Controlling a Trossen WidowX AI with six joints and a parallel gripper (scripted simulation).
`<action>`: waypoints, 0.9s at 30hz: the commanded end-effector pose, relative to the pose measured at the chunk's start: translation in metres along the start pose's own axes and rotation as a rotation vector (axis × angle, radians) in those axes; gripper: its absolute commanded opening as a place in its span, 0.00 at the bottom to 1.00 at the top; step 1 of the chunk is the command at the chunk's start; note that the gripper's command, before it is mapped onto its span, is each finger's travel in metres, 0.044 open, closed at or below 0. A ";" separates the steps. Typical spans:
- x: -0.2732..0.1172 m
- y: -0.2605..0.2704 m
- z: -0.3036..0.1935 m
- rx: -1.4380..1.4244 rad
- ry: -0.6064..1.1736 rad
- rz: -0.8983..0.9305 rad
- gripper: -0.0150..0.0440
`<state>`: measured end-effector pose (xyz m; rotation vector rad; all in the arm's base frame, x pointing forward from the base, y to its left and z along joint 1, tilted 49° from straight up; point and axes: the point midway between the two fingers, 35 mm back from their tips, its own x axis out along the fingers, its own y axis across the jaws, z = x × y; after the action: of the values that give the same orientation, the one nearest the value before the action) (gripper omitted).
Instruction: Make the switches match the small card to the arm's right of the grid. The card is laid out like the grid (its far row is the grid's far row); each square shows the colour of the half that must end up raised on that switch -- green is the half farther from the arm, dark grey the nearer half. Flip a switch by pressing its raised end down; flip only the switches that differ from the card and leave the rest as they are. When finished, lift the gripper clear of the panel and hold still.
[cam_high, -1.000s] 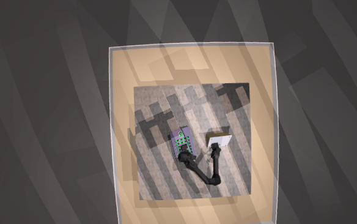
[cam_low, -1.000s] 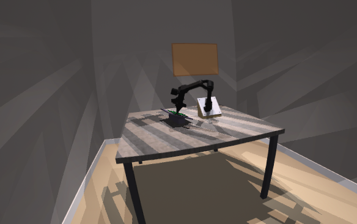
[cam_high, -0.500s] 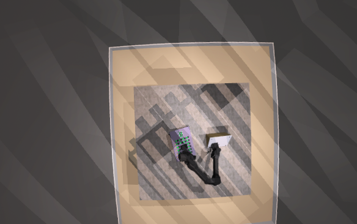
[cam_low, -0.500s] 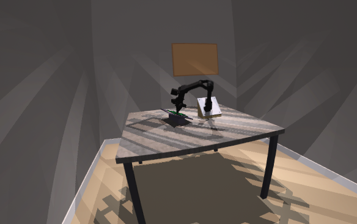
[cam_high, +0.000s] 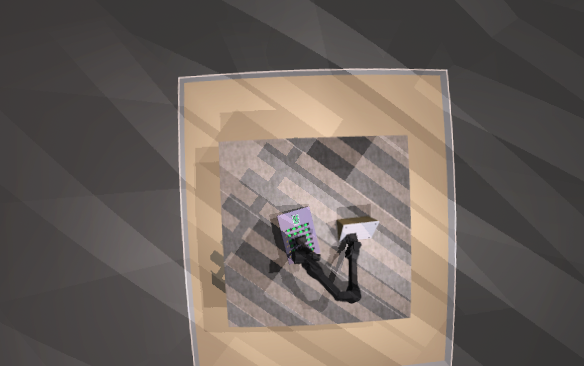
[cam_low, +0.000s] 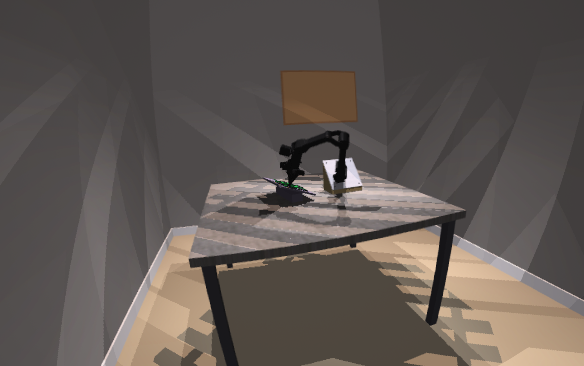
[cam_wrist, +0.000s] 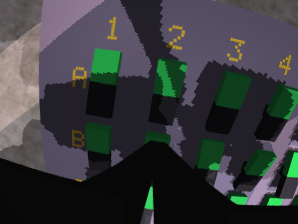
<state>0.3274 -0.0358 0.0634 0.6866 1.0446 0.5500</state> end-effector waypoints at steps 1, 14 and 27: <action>0.001 0.000 0.000 0.002 0.001 0.002 0.25; 0.000 0.000 0.000 -0.001 0.000 0.000 0.25; -0.063 -0.033 -0.001 0.002 -0.023 -0.004 0.25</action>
<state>0.3031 -0.0853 0.0923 0.6844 1.0179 0.5404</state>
